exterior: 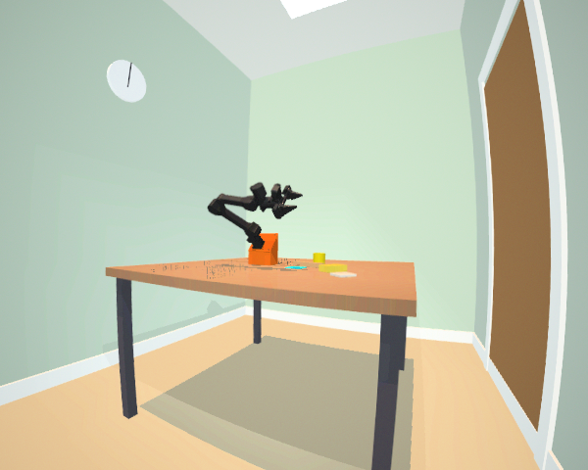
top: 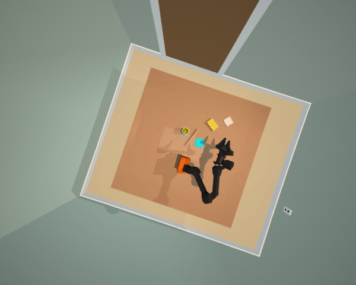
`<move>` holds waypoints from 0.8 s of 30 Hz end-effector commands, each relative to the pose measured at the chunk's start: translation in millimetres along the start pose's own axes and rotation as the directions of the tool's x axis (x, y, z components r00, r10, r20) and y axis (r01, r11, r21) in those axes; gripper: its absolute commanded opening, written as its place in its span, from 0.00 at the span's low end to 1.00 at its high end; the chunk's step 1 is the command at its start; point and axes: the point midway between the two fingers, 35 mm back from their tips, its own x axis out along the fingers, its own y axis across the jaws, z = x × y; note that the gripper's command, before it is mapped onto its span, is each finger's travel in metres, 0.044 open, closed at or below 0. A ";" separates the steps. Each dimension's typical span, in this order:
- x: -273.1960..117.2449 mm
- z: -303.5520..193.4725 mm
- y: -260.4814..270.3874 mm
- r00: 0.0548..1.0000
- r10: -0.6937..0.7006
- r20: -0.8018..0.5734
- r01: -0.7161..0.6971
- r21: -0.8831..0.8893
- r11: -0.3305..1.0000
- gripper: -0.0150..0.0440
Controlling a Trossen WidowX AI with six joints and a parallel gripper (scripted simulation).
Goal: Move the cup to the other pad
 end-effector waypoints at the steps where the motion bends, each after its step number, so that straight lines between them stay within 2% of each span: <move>1: 1.6 -2.3 0.4 1.000 -0.001 -0.012 0.001 0.009 1.000 0.89; 5: 29.1 -50.0 10.9 0.971 -0.016 -0.239 0.058 0.171 0.984 0.71; 9: 48.2 -110.6 26.5 0.871 -0.047 -0.490 0.207 0.279 0.938 0.54; 12: 53.8 -153.1 37.8 0.763 -0.086 -0.641 0.347 0.293 0.891 0.54; 16: 51.7 -206.4 51.7 0.590 -0.165 -0.790 0.535 0.229 0.813 0.54; 24: 29.8 -285.5 70.6 0.279 -0.369 -0.887 0.766 -0.026 0.642 0.54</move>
